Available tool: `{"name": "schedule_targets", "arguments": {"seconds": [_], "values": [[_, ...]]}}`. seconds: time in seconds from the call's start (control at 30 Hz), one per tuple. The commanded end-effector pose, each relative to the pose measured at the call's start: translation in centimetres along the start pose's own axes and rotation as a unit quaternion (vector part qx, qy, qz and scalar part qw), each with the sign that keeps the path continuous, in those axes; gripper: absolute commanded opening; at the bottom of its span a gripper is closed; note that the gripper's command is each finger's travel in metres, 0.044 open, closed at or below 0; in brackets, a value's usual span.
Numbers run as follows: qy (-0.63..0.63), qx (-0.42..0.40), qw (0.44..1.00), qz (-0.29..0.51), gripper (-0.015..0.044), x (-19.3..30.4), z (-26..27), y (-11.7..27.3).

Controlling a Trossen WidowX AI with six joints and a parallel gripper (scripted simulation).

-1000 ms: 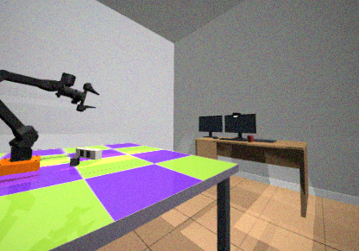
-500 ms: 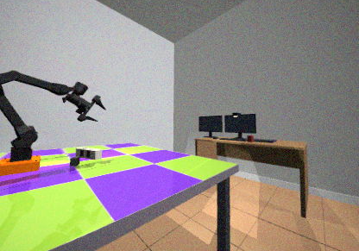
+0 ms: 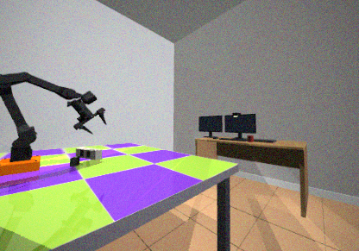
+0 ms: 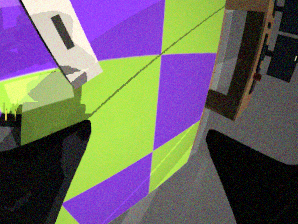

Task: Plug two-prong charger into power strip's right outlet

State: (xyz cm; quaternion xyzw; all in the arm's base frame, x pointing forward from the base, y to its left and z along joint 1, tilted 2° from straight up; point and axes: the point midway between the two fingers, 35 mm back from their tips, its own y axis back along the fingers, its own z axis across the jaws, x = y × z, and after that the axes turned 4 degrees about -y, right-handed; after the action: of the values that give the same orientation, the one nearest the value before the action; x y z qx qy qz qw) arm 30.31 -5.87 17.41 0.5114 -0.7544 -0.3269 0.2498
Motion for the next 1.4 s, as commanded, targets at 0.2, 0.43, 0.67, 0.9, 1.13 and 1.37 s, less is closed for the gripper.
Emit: {"name": "schedule_targets", "arguments": {"seconds": [0.2, 0.43, 0.67, 0.9, 1.13, 1.37], "values": [[-0.037, -0.120, 0.991, 0.038, 0.0440, 3.3, 4.6, -2.3], [-0.073, -0.203, 0.975, 0.060, 0.0440, 5.4, 8.0, -2.9], [-0.109, -0.285, 0.949, 0.077, 0.0440, 7.1, 11.5, -2.8], [-0.133, -0.337, 0.928, 0.085, 0.0440, 8.0, 13.7, -2.4], [-0.133, -0.337, 0.928, 0.085, 0.0440, 7.9, 14.0, -2.7], [-0.133, -0.337, 0.928, 0.085, 0.0440, 7.9, 14.7, -3.5]]}}
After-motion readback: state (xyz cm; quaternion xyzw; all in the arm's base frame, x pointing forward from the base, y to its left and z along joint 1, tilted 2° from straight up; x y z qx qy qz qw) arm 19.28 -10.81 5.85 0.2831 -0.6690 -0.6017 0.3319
